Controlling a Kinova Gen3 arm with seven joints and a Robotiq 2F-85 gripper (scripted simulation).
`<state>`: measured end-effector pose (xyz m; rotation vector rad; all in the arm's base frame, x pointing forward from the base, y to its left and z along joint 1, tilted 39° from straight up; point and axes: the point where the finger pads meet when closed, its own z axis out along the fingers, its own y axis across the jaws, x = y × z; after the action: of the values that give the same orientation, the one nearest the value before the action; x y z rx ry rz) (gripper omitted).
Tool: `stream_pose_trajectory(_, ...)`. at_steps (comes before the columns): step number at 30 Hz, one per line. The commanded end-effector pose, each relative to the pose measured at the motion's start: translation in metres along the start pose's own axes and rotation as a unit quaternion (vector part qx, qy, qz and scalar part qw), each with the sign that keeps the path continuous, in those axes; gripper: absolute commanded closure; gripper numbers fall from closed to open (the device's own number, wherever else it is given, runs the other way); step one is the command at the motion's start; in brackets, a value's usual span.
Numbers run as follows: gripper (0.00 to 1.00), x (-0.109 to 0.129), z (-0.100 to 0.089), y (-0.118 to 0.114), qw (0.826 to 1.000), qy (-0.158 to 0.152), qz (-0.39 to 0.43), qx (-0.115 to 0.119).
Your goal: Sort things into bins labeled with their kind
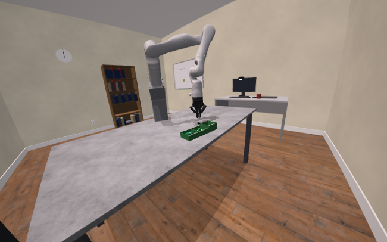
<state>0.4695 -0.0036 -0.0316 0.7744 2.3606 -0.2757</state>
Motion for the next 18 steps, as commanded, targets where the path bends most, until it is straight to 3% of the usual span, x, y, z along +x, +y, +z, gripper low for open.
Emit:
stream_pose_trajectory(1,1.0,0.0,-0.001,0.001,1.0,0.0,0.0,-0.001)
stream_pose_trajectory(5,1.0,0.0,0.0,0.001,1.0,0.0,0.0,-0.001)
stream_pose_trajectory(8,1.0,0.0,-0.012,0.001,1.0,0.0,0.0,-0.001)
stream_pose_trajectory(15,1.0,0.0,-0.013,0.001,1.0,0.0,0.0,-0.001)
stream_pose_trajectory(18,1.0,-0.016,-0.013,0.007,1.0,0.0,0.0,-0.001)
